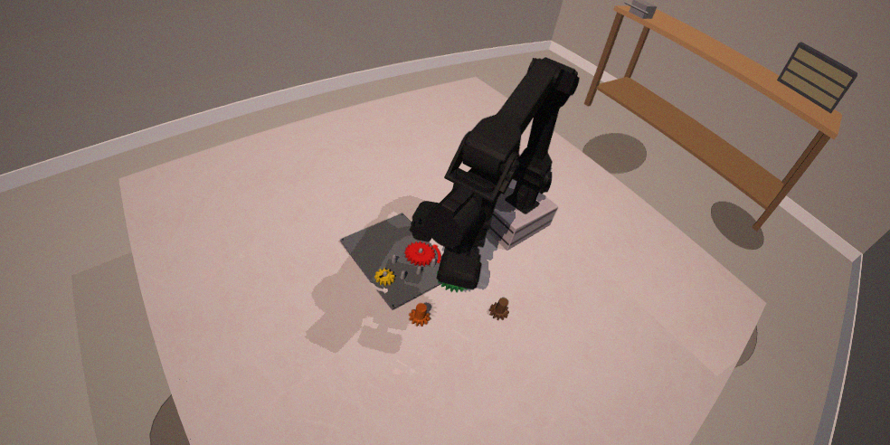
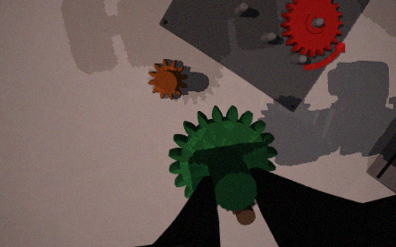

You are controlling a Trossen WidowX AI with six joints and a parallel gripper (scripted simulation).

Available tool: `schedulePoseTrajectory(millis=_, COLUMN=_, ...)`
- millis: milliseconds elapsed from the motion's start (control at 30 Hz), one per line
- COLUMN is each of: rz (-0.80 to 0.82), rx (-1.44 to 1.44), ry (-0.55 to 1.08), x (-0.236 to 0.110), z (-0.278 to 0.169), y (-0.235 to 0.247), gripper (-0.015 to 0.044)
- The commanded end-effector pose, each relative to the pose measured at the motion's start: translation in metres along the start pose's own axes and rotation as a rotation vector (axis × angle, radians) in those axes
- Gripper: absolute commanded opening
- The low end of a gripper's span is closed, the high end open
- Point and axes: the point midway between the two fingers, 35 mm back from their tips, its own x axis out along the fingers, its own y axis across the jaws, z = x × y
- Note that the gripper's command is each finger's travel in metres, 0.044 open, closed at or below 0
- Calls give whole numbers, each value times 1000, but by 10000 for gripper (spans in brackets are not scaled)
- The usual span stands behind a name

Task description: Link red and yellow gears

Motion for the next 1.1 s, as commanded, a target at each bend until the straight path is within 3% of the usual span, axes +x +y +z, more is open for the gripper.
schedulePoseTrajectory(millis=0, rz=0, rx=-7, ry=-6, x=-12, z=1, y=-2, gripper=0)
schedulePoseTrajectory(millis=333, rz=-2, rx=-3, ry=-5, x=-32, z=1, y=-6, gripper=0)
schedulePoseTrajectory(millis=1067, rz=-2, rx=-3, ry=-9, x=-2, z=52, y=-25, gripper=0)
